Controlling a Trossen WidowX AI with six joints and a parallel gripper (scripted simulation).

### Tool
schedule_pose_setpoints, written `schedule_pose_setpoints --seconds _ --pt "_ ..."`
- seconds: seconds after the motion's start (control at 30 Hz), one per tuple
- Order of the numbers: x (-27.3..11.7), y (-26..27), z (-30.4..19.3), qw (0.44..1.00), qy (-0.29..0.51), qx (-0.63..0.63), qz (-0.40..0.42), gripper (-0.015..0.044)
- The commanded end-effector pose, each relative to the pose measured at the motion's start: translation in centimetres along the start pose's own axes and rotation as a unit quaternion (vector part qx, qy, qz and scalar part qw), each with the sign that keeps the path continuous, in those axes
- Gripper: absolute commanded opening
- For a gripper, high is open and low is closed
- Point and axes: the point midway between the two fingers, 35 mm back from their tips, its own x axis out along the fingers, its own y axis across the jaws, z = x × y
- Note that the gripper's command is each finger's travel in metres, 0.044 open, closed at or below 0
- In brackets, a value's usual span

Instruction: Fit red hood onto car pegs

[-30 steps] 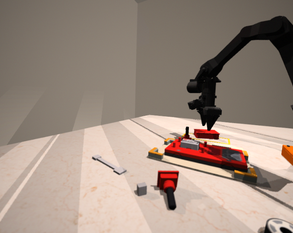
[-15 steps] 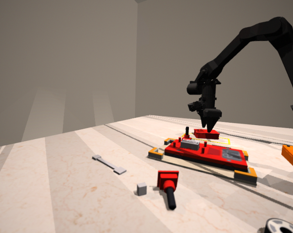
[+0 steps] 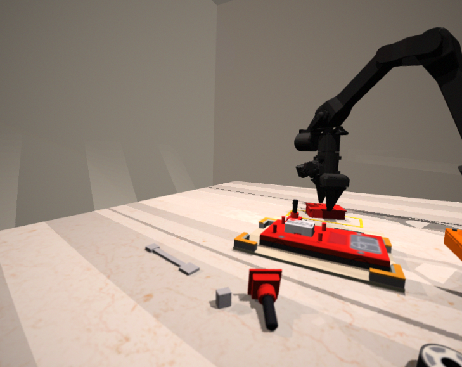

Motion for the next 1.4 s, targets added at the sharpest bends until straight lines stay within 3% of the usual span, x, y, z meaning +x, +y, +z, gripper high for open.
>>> schedule_pose_setpoints --seconds 0.0,0.83,0.93,1.27,1.37 --pt "0.4 0.2 -0.1 1.000 0.001 -0.001 0.004 0.0440" --pt "1.6 0.2 -0.1 1.000 0.001 -0.001 0.004 0.0440" --pt "1.3 0.0 0.0 1.000 0.000 -0.001 0.000 0.0361" --pt "1.3 0.0 0.0 1.000 0.000 -0.001 0.000 0.0295" --pt "1.2 0.0 0.0 1.000 0.000 -0.001 0.000 0.0216"
